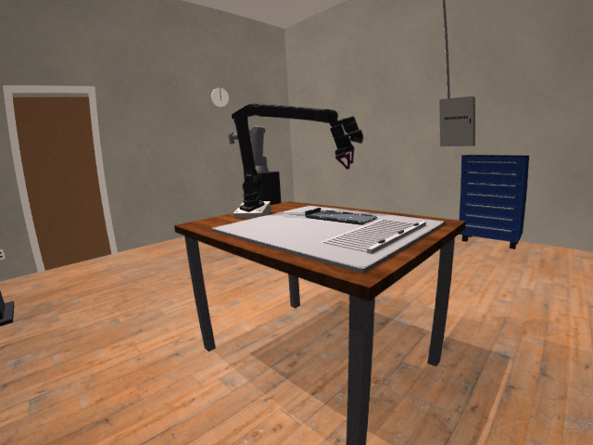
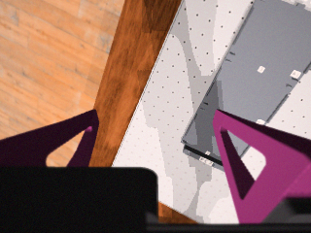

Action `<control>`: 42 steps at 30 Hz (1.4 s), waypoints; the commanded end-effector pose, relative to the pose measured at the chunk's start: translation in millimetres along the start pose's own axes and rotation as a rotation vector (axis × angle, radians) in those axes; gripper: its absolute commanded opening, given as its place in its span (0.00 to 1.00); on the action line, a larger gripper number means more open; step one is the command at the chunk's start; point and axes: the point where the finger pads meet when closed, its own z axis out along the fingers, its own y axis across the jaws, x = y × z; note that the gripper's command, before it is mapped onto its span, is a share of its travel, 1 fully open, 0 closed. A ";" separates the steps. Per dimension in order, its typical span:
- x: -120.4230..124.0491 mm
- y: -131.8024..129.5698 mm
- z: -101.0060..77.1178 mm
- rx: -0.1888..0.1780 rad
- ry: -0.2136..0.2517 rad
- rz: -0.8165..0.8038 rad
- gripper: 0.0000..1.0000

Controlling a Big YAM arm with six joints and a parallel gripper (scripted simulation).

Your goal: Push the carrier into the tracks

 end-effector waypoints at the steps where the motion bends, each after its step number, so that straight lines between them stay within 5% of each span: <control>1: -5.6 -7.9 -16.9 -0.001 -0.040 0.123 1.00; 7: 14.0 -19.7 -7.8 0.024 -0.023 0.320 1.00; 8: 21.2 -20.6 4.1 0.043 0.023 0.351 1.00; 10: 21.8 -24.4 -4.2 0.038 -0.017 0.419 1.00; 22: 56.5 -42.5 9.0 0.091 0.004 0.730 1.00; 24: 67.8 -44.1 24.9 0.135 0.062 0.791 1.00; 26: 69.1 -47.8 12.5 0.121 0.017 0.860 1.00; 42: 117.1 -69.5 27.3 0.217 0.011 1.286 1.00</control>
